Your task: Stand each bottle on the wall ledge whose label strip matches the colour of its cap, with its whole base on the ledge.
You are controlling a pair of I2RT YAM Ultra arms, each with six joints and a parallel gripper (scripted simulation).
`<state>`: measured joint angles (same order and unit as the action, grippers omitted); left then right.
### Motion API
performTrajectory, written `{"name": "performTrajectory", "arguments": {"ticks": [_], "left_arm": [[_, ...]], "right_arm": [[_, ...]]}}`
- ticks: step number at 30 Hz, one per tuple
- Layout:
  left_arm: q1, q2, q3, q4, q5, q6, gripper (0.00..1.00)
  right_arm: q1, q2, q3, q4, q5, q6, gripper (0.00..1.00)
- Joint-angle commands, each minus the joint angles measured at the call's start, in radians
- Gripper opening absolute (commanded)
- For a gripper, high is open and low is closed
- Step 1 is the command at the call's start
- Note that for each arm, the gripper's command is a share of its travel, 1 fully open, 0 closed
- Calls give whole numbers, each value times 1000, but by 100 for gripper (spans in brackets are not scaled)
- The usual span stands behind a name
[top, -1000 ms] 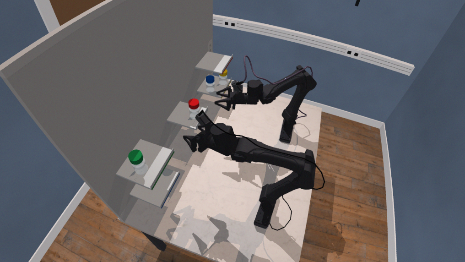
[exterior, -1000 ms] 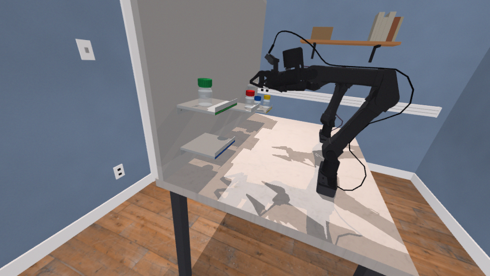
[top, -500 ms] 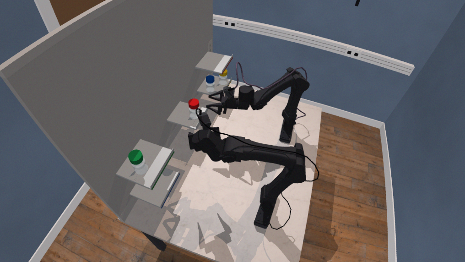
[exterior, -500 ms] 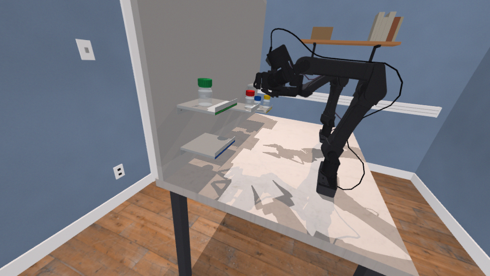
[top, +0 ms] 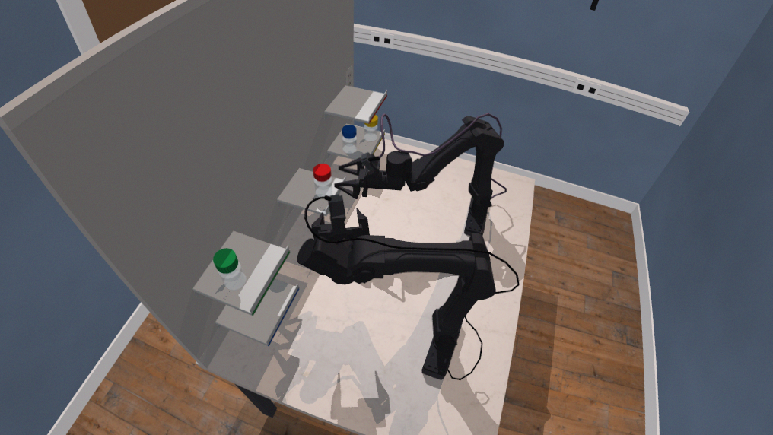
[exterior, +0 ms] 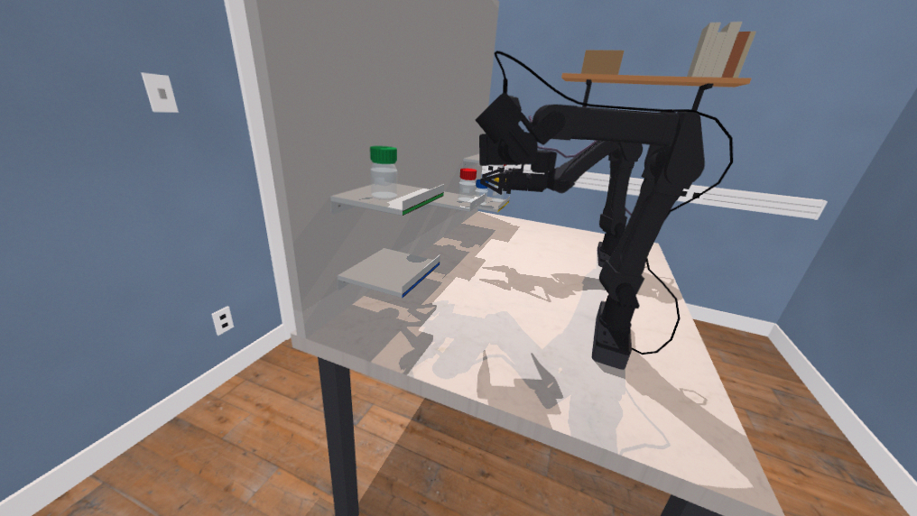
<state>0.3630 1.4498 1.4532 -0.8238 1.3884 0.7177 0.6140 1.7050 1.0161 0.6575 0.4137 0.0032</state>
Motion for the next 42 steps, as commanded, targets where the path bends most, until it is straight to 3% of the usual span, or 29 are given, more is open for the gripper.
{"name": "performTrajectory", "arguments": {"ticks": [1,11,42], "left_arm": [[9,14,26,-23,127,12,89],[17,42,34,-47,140,36,89],[21,54,141,-111,139,99,89]], "right_arm": [[-4,-9,21,16,-9,-5,81],[-4,-8,20,16,-8,-4,81],[-49,119,209,-58,-55,-6,81]]}}
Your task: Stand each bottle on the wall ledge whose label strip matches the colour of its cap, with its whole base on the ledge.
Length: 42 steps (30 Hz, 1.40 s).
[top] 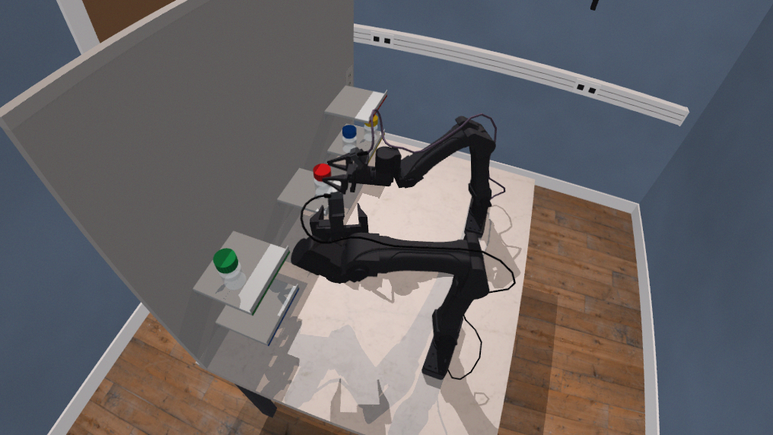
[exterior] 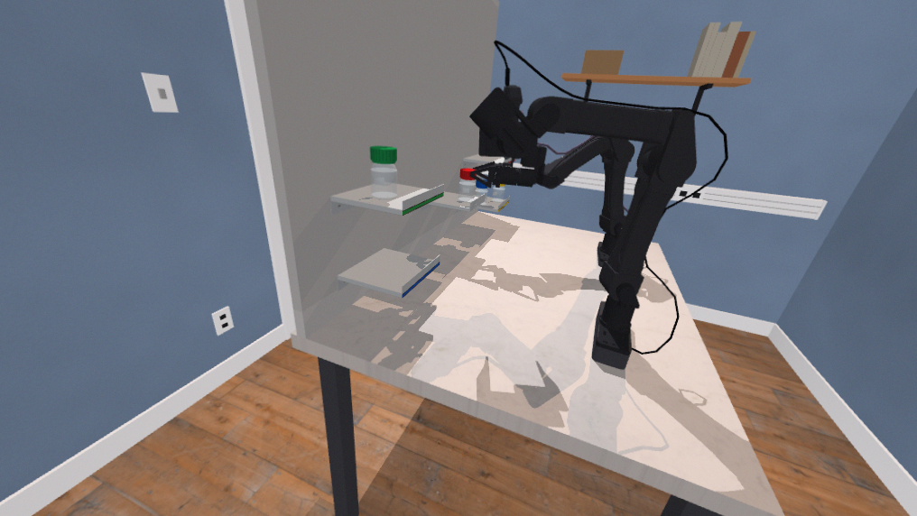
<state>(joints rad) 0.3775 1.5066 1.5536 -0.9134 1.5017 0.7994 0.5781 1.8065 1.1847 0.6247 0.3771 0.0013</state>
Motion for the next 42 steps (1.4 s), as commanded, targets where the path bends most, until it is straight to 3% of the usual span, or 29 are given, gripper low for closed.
{"name": "performTrajectory", "arguments": {"ticks": [1,18,19,38,42], "left_arm": [[7,-2,47,-23,26,19,89],[2,5,64,-50,26,41,89],[2,6,64,-51,26,42,89],[2,10,72,-73,25,60,89],[2,11,74,-78,25,65,89]], "right_arm": [[-15,22,47,-27,-20,-5,81],[-22,53,93,-38,-29,-5,81],[-22,53,93,-38,-29,-5,72],[-20,40,78,-25,-28,-1,51],[-20,40,78,-25,-28,-1,6]]}}
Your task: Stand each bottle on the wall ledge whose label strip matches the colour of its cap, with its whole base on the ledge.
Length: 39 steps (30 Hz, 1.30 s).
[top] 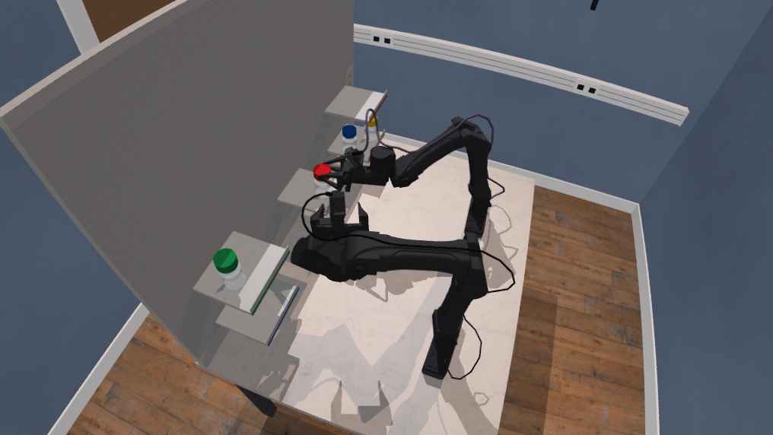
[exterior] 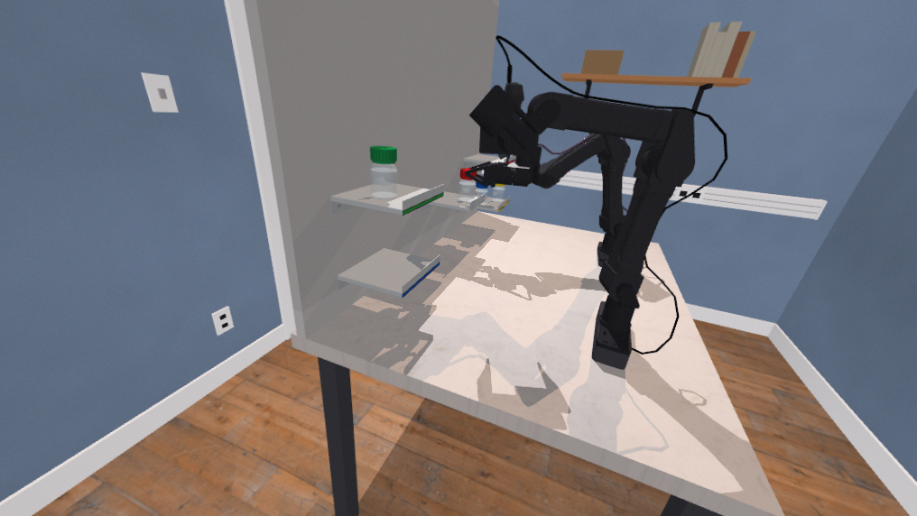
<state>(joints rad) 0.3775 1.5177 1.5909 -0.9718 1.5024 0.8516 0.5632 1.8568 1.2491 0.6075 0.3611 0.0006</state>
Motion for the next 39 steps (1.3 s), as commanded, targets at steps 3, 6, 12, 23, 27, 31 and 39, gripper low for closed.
{"name": "performTrajectory", "arguments": {"ticks": [3,6,12,23,27,31,39], "left_arm": [[2,1,37,-21,25,14,89],[2,2,39,-25,25,17,89],[2,3,41,-32,24,23,89],[2,6,46,-42,24,31,89],[2,7,48,-45,24,34,89],[2,8,49,-48,24,36,89],[2,9,51,-52,24,40,89]], "right_arm": [[-5,-11,13,-8,-12,-1,17],[-5,-28,40,-47,-12,-1,50],[-4,-82,152,-204,-12,-4,50],[-1,-70,306,-364,-4,-1,50],[10,-91,290,-353,-2,-2,50],[20,-117,285,-330,-15,-1,50],[40,-173,234,-307,3,1,50]]}}
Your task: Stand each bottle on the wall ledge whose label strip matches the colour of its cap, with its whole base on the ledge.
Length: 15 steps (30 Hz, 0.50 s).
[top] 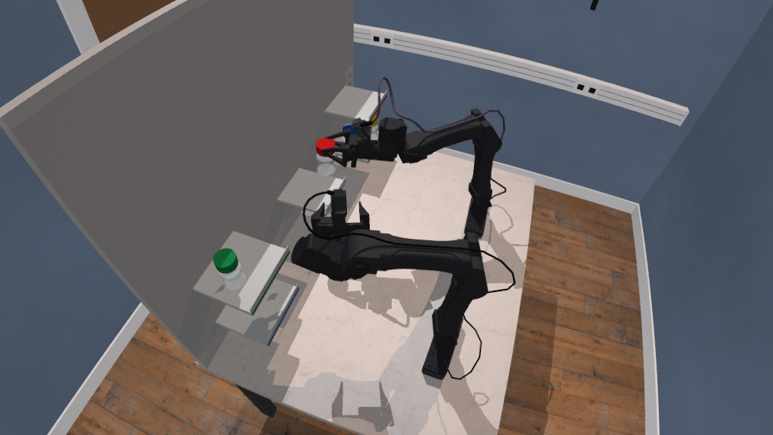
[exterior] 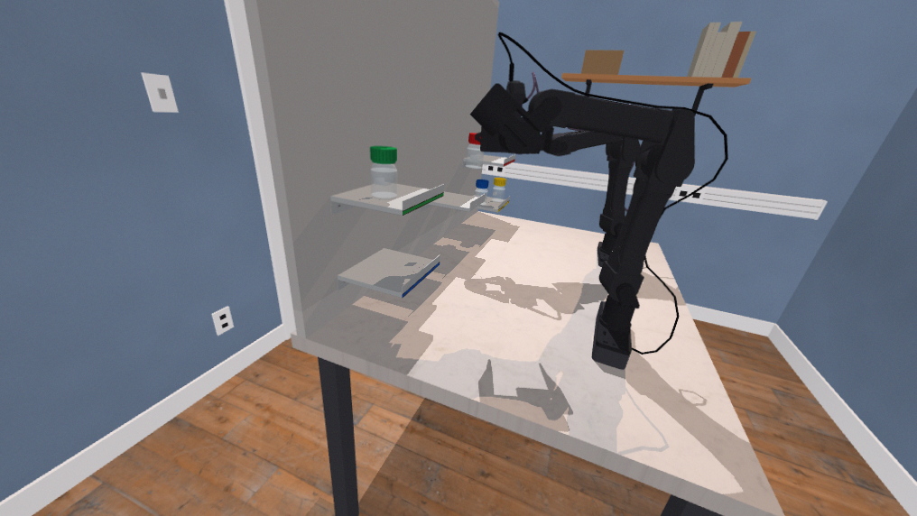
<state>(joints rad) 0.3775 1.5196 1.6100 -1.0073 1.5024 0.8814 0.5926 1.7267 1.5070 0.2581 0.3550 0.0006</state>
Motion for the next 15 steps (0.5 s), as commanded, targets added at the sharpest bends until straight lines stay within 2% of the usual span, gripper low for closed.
{"name": "performTrajectory", "arguments": {"ticks": [1,13,15], "left_arm": [[2,7,32,-17,24,10,89],[2,8,34,-23,24,15,89],[2,8,34,-23,24,15,89]], "right_arm": [[14,-56,-36,45,14,1,50],[77,-261,-246,68,70,4,50],[77,-261,-246,68,70,4,50]]}}
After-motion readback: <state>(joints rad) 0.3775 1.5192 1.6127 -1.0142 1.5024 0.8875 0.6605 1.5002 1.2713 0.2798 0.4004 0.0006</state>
